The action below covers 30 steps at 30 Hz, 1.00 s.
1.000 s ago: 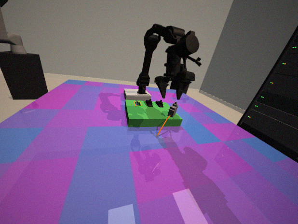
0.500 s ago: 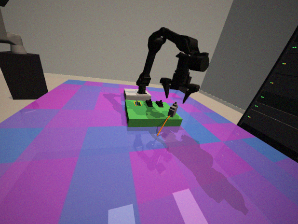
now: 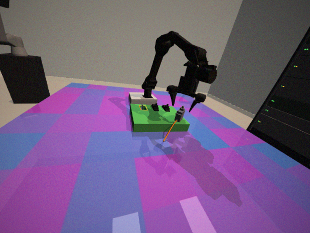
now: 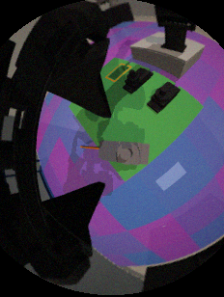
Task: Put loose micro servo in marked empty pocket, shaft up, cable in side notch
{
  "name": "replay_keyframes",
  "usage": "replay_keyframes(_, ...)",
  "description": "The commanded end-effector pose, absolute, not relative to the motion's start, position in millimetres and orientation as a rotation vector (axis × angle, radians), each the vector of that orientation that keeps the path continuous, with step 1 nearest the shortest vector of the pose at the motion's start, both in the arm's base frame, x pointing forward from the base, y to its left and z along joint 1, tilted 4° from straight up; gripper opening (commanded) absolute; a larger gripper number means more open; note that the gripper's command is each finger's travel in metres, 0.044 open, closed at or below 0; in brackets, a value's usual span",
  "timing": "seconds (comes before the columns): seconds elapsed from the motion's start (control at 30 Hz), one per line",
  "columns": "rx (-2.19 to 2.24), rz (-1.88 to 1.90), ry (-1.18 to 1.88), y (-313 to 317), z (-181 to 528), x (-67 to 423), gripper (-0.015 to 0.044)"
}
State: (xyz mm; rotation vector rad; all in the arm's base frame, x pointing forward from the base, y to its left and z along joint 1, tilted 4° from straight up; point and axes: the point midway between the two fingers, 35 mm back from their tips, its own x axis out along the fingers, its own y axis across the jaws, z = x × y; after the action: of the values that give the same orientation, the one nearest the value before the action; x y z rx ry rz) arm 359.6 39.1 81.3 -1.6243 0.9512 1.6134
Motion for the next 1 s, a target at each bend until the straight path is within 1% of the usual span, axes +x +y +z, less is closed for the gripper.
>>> replay_keyframes(0.0,-1.623,1.622,0.946,40,76,359,0.0440)
replay_keyframes(0.5,-1.623,1.622,0.947,39,57,359,0.0440)
replay_keyframes(0.87,-1.623,1.622,0.947,39,57,359,0.0151)
replay_keyframes(0.97,-1.623,1.622,0.947,39,57,359,0.0131)
